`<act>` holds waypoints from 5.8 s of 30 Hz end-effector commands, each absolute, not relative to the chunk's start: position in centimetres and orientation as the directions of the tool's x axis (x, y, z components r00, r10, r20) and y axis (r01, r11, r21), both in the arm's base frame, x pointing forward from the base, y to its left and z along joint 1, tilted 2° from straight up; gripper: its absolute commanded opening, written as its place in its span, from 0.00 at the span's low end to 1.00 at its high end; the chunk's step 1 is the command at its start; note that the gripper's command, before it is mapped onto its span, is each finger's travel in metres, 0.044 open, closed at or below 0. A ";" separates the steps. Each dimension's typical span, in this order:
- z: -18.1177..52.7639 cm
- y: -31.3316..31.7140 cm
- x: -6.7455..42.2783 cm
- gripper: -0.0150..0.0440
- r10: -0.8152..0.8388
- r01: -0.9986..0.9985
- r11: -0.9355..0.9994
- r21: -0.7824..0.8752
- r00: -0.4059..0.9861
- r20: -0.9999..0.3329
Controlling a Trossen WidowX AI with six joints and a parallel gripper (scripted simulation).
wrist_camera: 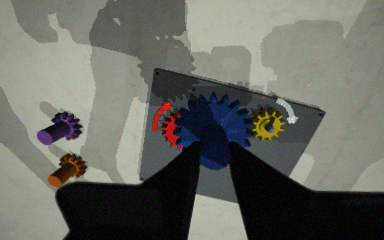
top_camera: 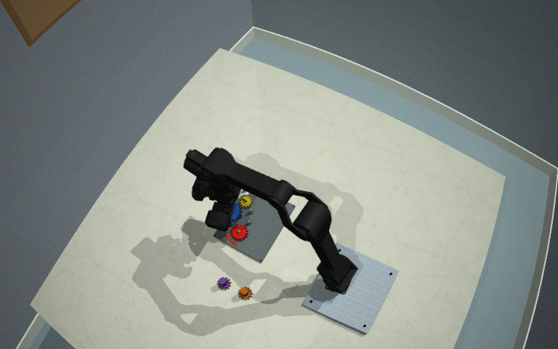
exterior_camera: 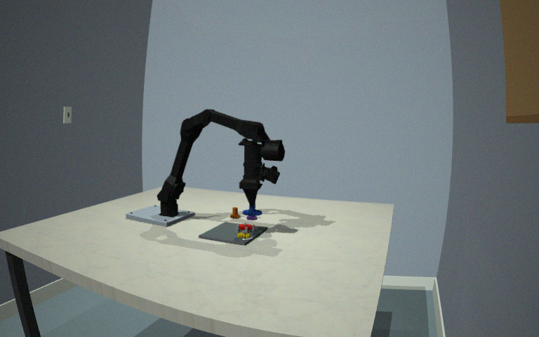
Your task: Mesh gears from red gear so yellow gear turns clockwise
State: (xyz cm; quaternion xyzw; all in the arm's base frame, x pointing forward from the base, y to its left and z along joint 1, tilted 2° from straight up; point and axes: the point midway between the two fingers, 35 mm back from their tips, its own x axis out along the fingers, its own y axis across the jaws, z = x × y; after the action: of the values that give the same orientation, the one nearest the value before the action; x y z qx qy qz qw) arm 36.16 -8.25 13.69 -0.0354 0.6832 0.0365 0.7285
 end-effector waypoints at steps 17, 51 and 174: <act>12.3 -10.4 34.8 0.25 0.007 -0.107 0.994 0.001 0.057 -0.998; 9.9 -10.4 34.9 0.25 0.007 -0.232 0.973 -0.006 0.057 -0.998; 16.4 -10.2 33.9 1.00 0.010 -0.099 0.995 0.005 0.048 -0.999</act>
State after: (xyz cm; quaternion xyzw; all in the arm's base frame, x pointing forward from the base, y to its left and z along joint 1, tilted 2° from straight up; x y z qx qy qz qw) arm 33.87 -10.22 16.22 -0.0310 0.6903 0.0373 0.7219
